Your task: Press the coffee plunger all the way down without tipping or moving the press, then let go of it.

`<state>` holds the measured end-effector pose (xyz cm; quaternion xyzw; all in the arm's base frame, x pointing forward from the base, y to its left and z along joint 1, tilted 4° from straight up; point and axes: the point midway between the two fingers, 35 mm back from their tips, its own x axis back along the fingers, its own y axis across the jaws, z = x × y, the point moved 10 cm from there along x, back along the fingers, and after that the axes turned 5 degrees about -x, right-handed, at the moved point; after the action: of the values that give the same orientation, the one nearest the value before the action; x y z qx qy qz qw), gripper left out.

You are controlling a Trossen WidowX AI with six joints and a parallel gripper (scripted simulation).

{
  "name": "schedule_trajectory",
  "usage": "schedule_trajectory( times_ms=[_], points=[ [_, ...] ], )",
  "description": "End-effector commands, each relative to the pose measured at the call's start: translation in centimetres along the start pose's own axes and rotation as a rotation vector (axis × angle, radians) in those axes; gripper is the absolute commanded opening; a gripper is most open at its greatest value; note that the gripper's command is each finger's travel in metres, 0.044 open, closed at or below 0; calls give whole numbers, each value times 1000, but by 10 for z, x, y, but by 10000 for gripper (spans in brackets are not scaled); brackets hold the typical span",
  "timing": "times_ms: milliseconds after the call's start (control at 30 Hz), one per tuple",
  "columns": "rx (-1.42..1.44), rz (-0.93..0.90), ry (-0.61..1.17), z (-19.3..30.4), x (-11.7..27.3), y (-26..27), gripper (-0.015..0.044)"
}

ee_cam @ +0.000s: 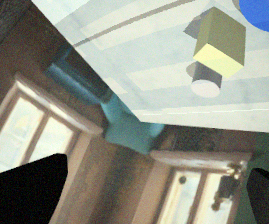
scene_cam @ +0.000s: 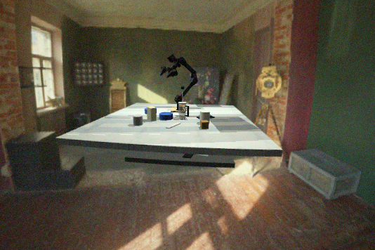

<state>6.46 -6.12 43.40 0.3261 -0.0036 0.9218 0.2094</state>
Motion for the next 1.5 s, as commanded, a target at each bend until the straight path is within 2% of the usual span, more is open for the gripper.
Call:
schedule_trajectory(
  times_ms=[0,133,300,633,867,1133,1267,1467],
  points=[
    [21,4,2,0,0,-1,426],
    [307,55,31,1,-4,-8,440],
    [933,144,145,2,-9,-26,440],
    [2117,144,574,-3,-11,-65,440],
    [2546,39,886,-10,-6,-86,440],
    [2946,-206,1185,-19,0,-99,440],
    [3091,-331,1259,-20,2,-99,440],
    [3099,-339,1269,-34,-11,-105,440]
  ],
)
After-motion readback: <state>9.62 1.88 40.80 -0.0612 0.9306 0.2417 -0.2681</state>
